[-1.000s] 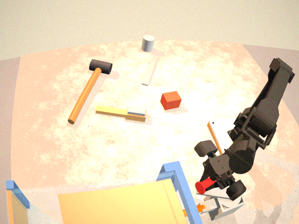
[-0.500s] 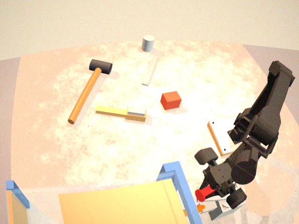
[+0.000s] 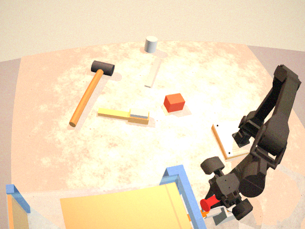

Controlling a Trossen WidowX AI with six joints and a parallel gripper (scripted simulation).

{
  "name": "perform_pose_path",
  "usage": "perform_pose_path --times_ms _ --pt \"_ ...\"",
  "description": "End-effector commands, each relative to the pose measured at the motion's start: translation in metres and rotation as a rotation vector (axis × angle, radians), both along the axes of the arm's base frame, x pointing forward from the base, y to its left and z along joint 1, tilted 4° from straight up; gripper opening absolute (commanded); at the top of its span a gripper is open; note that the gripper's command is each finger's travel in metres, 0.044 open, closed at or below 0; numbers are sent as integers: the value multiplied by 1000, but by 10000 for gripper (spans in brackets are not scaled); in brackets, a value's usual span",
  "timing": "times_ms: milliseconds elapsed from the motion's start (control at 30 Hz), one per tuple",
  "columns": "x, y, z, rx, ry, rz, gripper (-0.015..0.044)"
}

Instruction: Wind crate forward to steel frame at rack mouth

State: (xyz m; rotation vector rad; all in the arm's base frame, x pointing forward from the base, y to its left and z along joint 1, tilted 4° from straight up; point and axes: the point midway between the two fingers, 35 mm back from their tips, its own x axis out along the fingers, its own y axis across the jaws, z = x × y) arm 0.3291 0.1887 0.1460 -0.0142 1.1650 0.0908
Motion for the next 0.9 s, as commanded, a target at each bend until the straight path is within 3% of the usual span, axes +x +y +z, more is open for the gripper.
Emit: perform_pose_path --times_ms 0,867 --pt "0 22 -1 30 4 29 0" --pt "-9 62 2 33 5 29 0"
